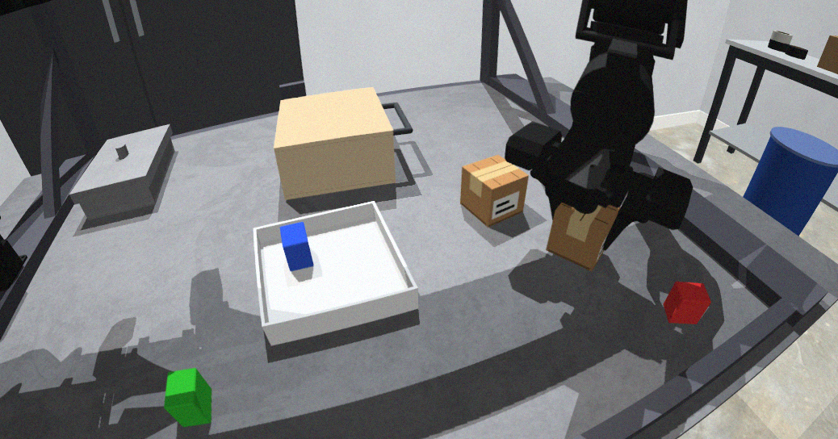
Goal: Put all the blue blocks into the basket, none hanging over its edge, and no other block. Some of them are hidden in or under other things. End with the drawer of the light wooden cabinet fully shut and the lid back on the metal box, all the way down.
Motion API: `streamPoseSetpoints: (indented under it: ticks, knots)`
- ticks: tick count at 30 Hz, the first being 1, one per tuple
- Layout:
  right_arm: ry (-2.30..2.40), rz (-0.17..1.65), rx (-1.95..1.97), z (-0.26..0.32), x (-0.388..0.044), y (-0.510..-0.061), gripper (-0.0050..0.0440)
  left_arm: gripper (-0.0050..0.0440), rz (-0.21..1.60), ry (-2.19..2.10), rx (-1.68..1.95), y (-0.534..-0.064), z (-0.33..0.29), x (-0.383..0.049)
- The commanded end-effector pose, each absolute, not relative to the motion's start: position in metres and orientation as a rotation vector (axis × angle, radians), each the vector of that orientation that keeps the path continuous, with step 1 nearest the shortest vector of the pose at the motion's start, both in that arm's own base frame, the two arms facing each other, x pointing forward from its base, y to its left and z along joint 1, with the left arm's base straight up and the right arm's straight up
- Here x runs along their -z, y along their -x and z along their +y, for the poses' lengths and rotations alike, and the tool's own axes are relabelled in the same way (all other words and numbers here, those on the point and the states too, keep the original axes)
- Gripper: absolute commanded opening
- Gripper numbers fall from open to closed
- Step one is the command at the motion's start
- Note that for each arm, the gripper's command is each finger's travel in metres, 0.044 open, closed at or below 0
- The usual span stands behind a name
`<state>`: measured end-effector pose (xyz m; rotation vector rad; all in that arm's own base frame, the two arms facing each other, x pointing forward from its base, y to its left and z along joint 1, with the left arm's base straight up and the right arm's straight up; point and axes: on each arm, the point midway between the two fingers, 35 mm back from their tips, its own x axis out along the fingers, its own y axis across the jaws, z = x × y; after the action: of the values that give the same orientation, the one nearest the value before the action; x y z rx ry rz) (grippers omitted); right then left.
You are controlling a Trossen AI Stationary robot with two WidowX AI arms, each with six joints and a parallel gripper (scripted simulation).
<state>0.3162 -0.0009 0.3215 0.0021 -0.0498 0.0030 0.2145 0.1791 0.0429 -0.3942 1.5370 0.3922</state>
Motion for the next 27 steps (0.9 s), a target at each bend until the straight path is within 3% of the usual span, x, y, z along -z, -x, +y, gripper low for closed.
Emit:
streamPoseSetpoints:
  ticks: [1, 27]
  knots:
    - [-0.007, -0.103, -0.002, -0.001, -0.342, -0.311, 0.0136, -0.0042, 1.496, 0.379, -0.413, -0.219, 0.185, -0.062]
    - [-0.007, -0.103, -0.002, -0.001, -0.342, -0.311, 0.0136, -0.005, 1.499, 0.381, -0.413, -0.217, 0.184, -0.101]
